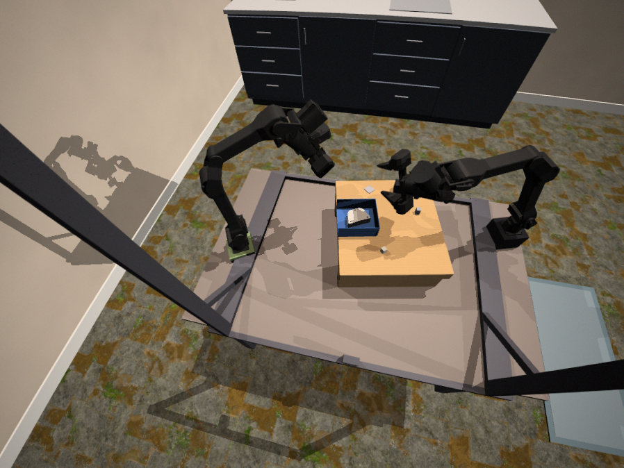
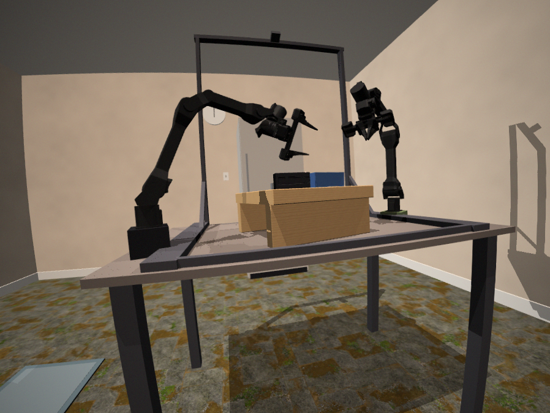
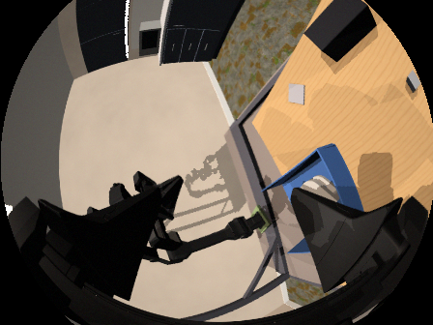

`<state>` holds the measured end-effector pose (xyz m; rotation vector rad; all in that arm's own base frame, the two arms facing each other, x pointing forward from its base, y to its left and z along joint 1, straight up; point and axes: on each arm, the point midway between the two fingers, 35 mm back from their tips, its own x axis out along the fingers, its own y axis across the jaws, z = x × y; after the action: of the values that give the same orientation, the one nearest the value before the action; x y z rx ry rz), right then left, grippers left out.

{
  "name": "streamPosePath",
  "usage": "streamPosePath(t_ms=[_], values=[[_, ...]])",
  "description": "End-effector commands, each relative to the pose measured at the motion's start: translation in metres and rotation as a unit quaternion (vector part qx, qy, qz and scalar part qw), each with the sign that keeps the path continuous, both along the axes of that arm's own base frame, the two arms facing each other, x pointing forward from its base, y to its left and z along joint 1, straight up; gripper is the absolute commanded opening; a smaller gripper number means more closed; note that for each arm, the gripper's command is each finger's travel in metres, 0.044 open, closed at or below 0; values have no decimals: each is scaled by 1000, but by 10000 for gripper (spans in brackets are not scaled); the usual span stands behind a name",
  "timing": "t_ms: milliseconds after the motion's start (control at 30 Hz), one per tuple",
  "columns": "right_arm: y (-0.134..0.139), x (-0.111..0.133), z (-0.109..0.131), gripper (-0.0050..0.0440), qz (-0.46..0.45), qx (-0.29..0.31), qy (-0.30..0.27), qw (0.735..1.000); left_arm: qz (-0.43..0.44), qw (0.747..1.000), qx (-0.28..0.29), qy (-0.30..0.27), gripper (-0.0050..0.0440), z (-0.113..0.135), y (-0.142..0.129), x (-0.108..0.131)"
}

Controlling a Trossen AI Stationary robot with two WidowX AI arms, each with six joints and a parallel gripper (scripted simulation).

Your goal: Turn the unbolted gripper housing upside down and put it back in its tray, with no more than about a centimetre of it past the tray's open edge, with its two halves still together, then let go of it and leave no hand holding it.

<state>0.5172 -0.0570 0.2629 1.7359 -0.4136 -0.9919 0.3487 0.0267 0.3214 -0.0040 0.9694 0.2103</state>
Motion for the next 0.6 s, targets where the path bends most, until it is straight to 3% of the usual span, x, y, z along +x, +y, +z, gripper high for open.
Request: streamPosePath(t_ms=[0,200,267,567], values=[[-3,-11,22,440,72,-39,31,996,-25,1000,-5,-4,0,-3,-13,4],[-3,-17,23,440,157,-96,106,977,-56,998,-11,1,0,-13,-29,9],[-3,-17,23,440,157,-96,106,977,-56,998,-11,1,0,-13,-29,9],[-1,-32,24,440,305,-210,211,904,-109,994,-19,9,0,-31,-58,17]])
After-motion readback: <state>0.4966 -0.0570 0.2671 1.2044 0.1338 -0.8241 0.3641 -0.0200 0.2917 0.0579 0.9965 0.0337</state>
